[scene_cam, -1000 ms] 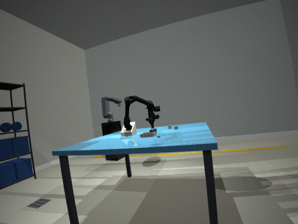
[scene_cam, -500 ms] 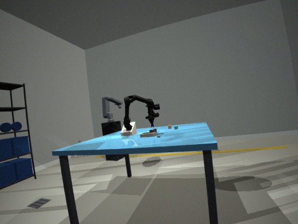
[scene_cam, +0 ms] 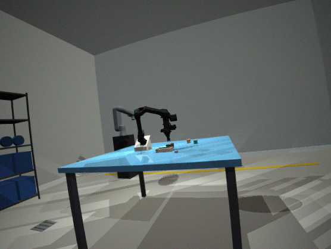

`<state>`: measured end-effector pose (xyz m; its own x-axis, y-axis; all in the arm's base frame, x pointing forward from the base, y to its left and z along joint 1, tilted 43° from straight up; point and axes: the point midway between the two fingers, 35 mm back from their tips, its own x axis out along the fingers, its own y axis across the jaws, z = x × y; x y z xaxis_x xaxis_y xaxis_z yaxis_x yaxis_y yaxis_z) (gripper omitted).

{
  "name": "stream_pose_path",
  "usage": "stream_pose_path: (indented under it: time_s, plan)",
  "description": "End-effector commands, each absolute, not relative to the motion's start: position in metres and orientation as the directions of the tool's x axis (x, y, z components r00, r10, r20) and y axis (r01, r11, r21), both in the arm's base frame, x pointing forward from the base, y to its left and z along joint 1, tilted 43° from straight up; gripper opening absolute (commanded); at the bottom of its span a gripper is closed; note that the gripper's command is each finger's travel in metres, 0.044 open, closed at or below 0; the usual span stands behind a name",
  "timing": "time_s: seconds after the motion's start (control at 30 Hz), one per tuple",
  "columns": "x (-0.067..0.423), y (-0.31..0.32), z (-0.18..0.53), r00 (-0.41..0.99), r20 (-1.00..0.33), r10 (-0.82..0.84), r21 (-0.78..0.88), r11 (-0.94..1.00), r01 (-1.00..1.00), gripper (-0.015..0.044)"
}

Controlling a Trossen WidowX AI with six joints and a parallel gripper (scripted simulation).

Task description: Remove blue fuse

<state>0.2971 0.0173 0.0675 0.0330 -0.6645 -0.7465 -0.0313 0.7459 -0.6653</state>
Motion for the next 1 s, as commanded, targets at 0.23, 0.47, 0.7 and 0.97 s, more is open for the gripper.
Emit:
stream_pose_path:
  time_s: [0.23,0.47,0.7,0.97]
  plan:
    - [0.3,-0.044,0.125,0.036,-0.735,-0.677,-0.678,0.734,-0.03,0.0]
    - [0.296,-0.065,0.143,0.034,-0.727,-0.685,-0.686,0.727,-0.028,0.0]
    - [0.297,-0.07,0.138,0.034,-0.728,-0.685,-0.686,0.727,-0.028,0.0]
    - [0.298,-0.078,0.129,0.034,-0.727,-0.685,-0.686,0.727,-0.028,0.0]
